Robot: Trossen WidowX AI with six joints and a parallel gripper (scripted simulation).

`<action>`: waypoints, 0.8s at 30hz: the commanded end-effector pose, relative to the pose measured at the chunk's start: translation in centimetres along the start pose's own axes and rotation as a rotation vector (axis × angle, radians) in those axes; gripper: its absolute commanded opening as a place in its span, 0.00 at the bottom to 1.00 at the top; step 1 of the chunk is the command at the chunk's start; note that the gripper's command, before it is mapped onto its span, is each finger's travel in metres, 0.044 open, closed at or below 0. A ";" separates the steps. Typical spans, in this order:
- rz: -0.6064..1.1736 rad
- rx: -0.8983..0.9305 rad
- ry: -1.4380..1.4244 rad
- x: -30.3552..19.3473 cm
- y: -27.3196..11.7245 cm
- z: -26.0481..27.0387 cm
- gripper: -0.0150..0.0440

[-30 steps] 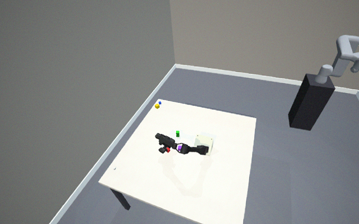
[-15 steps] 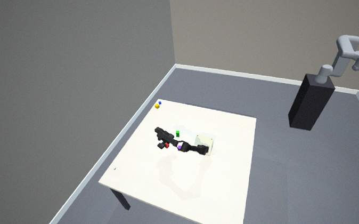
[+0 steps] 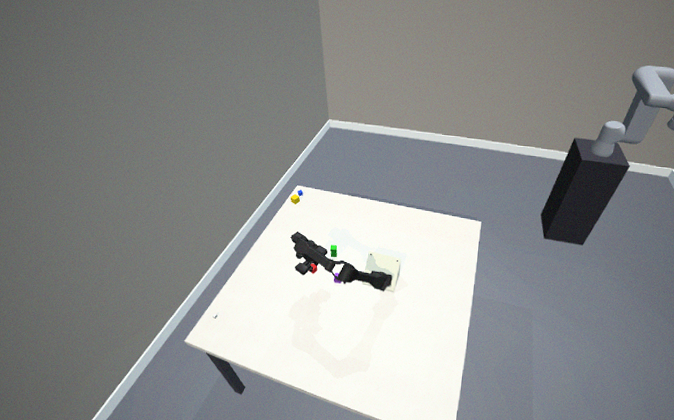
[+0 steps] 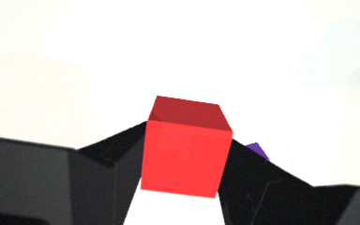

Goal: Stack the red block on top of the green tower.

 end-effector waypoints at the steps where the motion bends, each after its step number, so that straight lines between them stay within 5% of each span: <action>1: 0.001 -0.010 0.014 1.4 -0.1 -2.5 0.25; 24: 0.013 -0.019 -0.009 6.2 -0.2 -21.2 0.25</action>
Point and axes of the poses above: the point midway between the two fingers, 35 mm back from their tips, its own y axis out along the fingers, its own z axis across the jaws, x = y × z, the point moved 8 cm from there along -y, back along the fingers, and after that the axes turned 3 degrees about y, right-handed, at the moved point
